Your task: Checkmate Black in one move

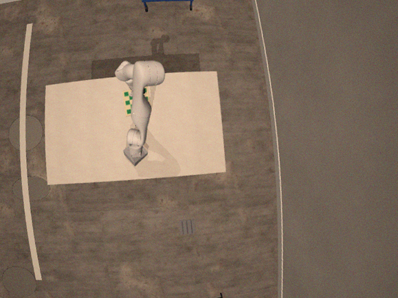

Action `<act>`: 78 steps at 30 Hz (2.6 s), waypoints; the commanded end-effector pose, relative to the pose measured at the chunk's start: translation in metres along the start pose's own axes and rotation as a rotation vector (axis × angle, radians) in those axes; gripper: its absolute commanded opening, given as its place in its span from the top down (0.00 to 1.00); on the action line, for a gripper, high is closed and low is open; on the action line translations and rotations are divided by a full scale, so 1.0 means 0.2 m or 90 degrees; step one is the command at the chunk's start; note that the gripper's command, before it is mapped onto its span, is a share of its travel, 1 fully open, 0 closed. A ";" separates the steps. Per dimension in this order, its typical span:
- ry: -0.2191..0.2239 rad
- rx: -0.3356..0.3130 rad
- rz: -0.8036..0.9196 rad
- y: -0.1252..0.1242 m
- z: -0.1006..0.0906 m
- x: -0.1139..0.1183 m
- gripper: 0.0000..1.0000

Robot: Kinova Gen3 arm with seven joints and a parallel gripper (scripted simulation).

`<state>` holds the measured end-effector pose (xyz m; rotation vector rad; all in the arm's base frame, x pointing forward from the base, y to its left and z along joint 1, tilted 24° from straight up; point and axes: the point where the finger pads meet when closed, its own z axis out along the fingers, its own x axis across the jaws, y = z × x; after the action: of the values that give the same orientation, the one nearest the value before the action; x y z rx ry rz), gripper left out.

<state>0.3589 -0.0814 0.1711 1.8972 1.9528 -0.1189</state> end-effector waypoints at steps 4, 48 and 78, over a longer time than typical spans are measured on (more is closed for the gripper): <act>0.003 0.008 -0.003 -0.02 0.11 0.01 1.00; 0.003 0.008 -0.003 -0.02 0.42 0.01 1.00; 0.003 0.008 -0.003 -0.02 0.43 0.01 1.00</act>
<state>0.3748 -0.1093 0.0910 1.9024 1.9626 -0.1287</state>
